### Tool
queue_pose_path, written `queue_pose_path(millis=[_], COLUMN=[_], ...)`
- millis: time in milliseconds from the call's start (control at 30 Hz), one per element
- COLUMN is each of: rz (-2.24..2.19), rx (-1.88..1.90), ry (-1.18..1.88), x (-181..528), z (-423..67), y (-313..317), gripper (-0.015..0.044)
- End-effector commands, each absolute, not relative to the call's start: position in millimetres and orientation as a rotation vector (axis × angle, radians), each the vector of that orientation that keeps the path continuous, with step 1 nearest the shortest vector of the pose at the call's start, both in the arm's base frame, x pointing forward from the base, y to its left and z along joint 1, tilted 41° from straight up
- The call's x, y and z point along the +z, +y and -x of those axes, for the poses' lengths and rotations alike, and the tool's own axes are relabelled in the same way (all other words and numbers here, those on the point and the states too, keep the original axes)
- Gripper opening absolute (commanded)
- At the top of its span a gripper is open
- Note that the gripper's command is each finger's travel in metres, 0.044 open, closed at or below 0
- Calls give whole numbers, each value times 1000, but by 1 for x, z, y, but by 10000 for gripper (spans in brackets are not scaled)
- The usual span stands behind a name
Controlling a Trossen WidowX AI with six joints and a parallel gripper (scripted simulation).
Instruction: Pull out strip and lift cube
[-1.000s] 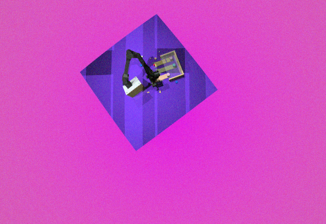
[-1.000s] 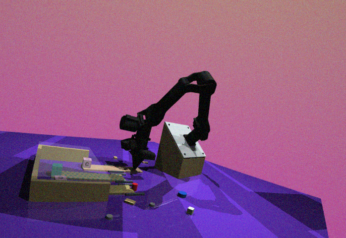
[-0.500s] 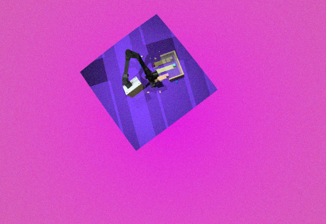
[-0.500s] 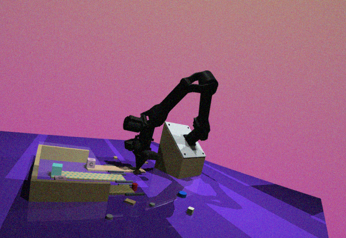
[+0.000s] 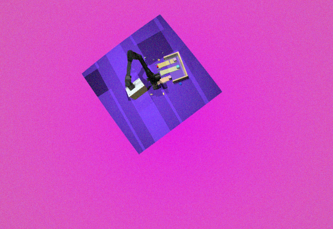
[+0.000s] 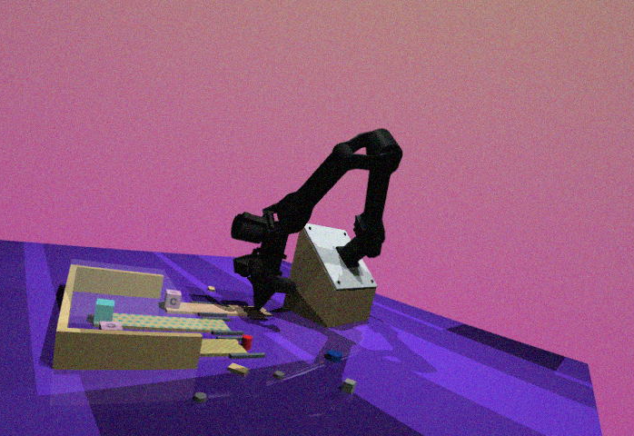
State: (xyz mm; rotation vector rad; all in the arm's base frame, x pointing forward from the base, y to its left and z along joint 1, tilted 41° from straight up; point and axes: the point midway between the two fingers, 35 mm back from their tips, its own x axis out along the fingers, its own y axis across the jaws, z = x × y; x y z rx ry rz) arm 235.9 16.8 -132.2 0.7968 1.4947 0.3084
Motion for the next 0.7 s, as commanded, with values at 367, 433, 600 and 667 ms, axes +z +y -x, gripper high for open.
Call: queue_pose_path(millis=[367, 433, 600, 667], rz=[-798, -798, -798, -798], rx=[322, 322, 322, 322], ry=[1534, 1534, 1535, 1535], x=[-132, -132, -132, -131], z=[-211, -210, -206, -205], y=[29, 29, 30, 31], gripper=[0, 0, 0, 0])
